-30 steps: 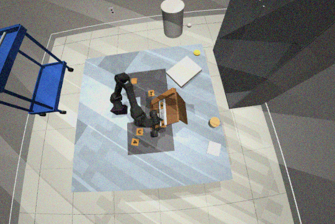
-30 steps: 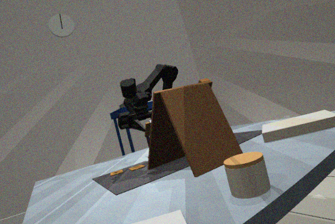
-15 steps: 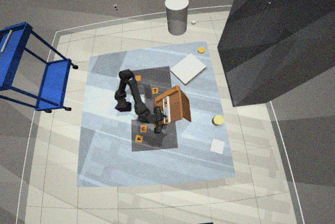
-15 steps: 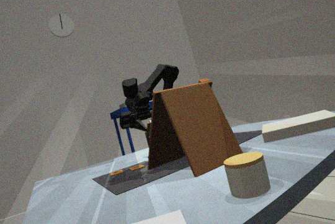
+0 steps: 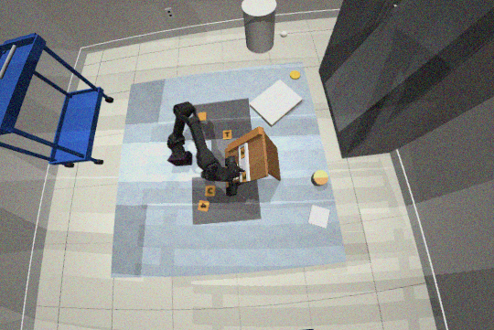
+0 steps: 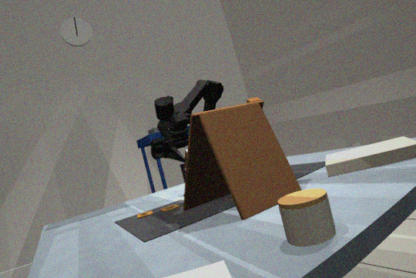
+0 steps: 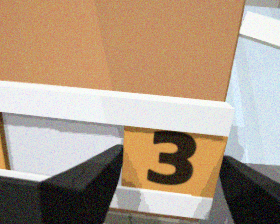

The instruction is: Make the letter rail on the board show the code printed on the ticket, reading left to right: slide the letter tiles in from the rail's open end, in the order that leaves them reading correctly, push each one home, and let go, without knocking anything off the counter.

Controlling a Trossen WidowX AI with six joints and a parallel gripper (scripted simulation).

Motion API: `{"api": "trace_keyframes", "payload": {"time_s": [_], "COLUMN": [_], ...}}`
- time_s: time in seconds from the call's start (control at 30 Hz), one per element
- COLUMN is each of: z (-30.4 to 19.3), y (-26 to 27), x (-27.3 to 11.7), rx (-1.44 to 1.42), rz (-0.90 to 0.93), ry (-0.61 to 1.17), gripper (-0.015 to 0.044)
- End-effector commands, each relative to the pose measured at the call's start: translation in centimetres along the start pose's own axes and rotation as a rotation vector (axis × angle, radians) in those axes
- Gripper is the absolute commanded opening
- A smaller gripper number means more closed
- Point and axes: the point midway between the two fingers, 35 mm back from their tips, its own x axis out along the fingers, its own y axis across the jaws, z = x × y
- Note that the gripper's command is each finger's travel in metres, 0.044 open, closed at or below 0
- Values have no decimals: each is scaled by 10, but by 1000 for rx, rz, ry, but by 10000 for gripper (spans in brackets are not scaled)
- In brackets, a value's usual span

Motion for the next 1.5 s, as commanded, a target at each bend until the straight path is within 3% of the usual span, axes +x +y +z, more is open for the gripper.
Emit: {"api": "trace_keyframes", "payload": {"time_s": [0.0, 1.47], "z": [-1, -2], "y": [3, 32], "x": [0, 1], "rx": [6, 8], "rz": [-3, -2], "ry": [1, 2], "gripper": [0, 0]}}
